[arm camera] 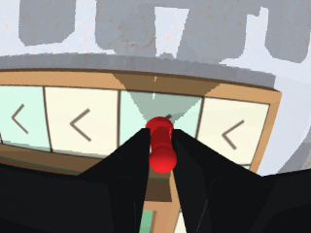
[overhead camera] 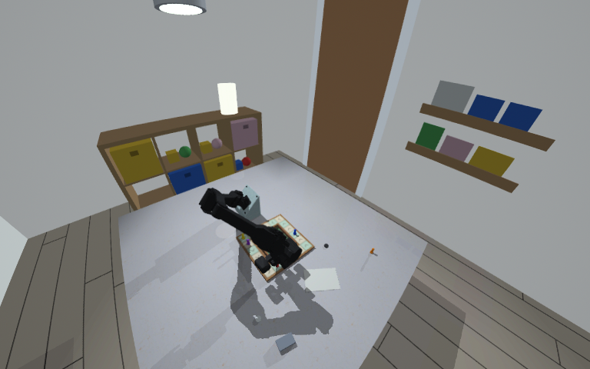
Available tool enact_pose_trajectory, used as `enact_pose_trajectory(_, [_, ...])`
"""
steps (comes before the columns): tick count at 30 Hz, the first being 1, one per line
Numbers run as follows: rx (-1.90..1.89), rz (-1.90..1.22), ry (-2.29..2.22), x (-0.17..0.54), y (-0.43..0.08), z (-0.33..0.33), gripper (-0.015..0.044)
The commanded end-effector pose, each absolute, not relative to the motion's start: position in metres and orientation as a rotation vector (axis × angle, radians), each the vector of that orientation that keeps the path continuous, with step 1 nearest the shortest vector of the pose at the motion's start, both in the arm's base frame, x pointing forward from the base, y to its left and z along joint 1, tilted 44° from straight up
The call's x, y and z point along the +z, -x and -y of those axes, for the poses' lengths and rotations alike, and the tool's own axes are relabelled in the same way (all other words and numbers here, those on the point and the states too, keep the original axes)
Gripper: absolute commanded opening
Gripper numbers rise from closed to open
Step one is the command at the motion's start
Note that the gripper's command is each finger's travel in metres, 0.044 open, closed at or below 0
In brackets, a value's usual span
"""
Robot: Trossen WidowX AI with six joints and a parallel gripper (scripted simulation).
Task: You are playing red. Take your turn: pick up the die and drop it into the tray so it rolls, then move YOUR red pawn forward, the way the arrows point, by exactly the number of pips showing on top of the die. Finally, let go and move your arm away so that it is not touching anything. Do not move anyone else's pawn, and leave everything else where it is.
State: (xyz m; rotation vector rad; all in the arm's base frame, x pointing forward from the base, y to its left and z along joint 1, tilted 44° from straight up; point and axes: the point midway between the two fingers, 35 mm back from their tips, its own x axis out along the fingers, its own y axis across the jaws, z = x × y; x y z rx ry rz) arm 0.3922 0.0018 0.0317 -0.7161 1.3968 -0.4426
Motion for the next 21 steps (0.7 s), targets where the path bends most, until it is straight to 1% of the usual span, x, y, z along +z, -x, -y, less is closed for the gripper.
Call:
enact_pose_trajectory(1, [-0.443, -1.396, 0.715, 0.032, -0.392, -0.002, 0.0131])
enact_pose_trajectory(6, [-0.443, -1.397, 0.716, 0.034, -0.392, -0.004, 0.0263])
enact_pose_trajectory(10, [-0.440, -1.405, 0.725, 0.066, -0.386, -0.034, 0.0368])
enact_pose_trajectory(13, [-0.440, -1.406, 0.726, 0.068, -0.385, -0.036, 0.0440])
enact_pose_trajectory(17, [-0.432, -1.406, 0.722, 0.067, -0.376, -0.045, 0.0440])
enact_pose_trajectory(21, [-0.401, -1.414, 0.705, 0.067, -0.317, -0.086, 0.0440])
